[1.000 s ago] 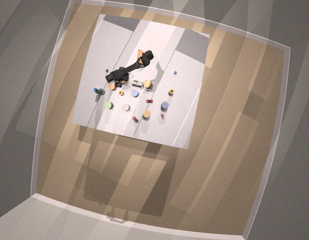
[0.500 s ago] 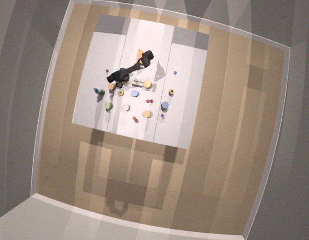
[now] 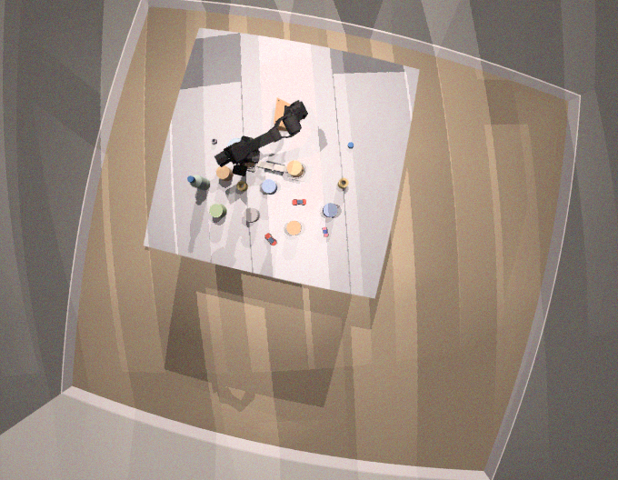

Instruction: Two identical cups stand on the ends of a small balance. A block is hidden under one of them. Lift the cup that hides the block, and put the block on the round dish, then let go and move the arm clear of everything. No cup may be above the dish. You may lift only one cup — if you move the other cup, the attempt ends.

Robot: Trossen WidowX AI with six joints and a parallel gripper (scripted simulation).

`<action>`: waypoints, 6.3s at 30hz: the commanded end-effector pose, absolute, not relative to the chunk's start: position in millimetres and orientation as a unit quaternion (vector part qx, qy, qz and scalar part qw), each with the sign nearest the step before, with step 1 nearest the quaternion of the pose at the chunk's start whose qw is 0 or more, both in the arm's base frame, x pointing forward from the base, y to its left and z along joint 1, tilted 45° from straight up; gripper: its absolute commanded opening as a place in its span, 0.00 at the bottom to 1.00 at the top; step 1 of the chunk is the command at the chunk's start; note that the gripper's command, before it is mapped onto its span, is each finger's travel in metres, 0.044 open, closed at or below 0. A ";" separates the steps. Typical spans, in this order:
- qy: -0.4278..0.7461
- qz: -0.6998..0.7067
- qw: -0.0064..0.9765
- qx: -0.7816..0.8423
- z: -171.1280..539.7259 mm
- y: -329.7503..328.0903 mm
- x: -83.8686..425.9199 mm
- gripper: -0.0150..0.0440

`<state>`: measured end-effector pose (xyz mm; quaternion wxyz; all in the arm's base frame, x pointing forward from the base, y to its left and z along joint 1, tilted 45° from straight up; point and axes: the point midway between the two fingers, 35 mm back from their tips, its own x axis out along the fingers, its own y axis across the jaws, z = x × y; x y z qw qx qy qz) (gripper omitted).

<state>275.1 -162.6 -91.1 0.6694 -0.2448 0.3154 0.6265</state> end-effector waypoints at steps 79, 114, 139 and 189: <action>0.328 0.608 0.679 -0.251 -24.0 -229.8 276.6 0.25; 0.332 0.602 0.682 -0.249 0.8 -247.6 270.8 0.25; 0.332 0.602 0.682 -0.249 0.8 -247.6 270.8 0.25; 0.325 0.626 0.667 -0.242 -146.7 -268.1 91.6 0.25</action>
